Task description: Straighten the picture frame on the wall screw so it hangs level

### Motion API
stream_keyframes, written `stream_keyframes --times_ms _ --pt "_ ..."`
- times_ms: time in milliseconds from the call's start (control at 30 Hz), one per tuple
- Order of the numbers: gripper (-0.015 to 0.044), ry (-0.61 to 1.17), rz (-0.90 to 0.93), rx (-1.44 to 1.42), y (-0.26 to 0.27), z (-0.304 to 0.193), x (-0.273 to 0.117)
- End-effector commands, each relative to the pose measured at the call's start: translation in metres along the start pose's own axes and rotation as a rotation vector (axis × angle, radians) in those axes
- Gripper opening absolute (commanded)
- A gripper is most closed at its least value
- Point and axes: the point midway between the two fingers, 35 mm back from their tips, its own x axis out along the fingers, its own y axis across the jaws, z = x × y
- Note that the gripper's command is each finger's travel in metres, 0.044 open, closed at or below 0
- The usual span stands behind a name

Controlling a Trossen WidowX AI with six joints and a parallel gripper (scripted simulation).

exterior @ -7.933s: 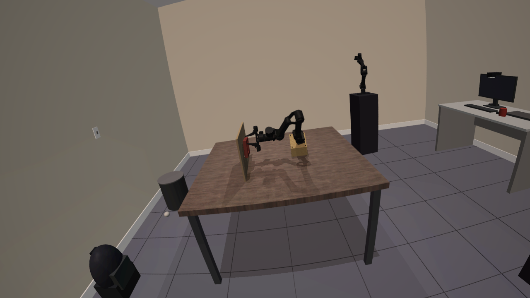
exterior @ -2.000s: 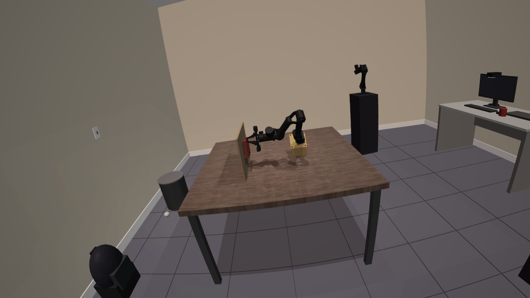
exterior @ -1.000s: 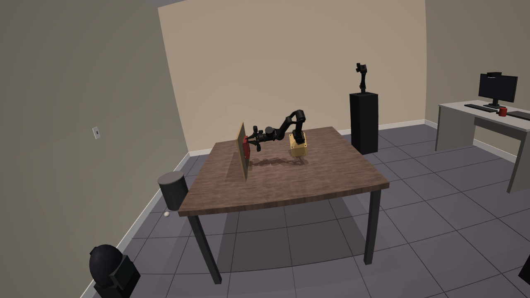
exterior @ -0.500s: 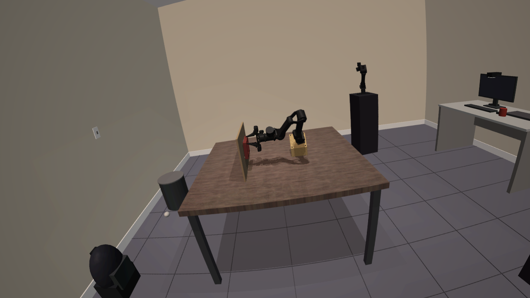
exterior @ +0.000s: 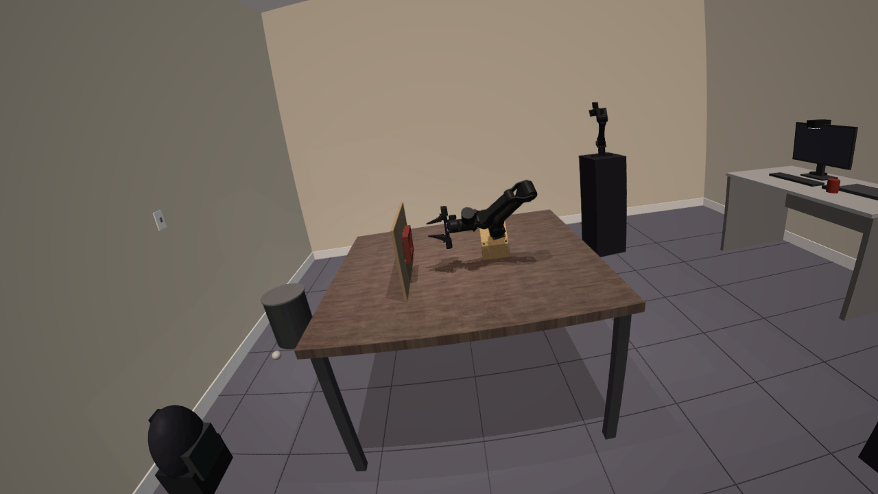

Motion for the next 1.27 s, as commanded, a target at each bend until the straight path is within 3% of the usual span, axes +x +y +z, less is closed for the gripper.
stream_keyframes --times_ms 0,267,1233 --pt "0.026 0.002 -0.001 -0.001 0.005 -0.001 0.001" --pt "0.026 -0.004 -0.001 0.012 0.058 -0.004 -0.019" --pt "0.026 -0.005 -0.001 0.012 0.059 -0.004 -0.02"
